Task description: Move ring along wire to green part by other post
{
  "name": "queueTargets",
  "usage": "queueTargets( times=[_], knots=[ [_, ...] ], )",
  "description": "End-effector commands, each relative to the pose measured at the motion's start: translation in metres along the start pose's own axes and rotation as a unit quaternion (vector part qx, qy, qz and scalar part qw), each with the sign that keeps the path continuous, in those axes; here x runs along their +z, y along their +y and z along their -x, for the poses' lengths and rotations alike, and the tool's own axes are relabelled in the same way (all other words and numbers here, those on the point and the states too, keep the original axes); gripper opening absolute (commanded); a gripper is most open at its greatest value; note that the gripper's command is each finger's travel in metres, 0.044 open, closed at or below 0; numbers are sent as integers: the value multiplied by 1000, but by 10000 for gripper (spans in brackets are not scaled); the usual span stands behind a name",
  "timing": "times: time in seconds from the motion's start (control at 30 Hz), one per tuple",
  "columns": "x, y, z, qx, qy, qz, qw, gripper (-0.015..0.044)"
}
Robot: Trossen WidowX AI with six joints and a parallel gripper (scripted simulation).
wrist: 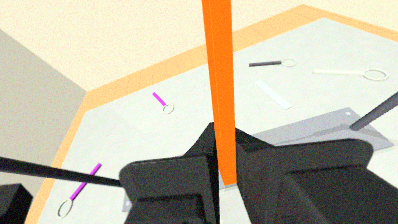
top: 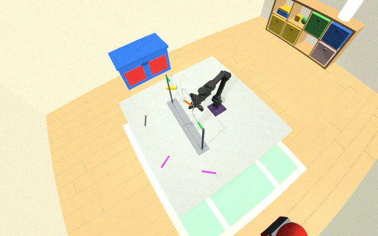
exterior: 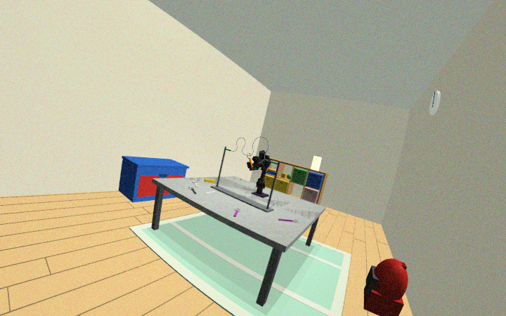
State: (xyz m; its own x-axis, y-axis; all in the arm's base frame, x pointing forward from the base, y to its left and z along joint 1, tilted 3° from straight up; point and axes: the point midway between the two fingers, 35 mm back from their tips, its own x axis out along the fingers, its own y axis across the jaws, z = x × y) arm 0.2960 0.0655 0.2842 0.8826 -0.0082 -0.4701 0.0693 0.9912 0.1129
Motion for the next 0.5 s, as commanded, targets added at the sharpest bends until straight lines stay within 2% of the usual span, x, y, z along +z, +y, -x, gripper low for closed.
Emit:
queueTargets(
  times=[0.0, 0.47],
  knots=[
    [0, 15, 1, 21, 7, -35, 999, -150],
    [10, 61, 13, 100, 24, -173, 980, -150]
  ],
)
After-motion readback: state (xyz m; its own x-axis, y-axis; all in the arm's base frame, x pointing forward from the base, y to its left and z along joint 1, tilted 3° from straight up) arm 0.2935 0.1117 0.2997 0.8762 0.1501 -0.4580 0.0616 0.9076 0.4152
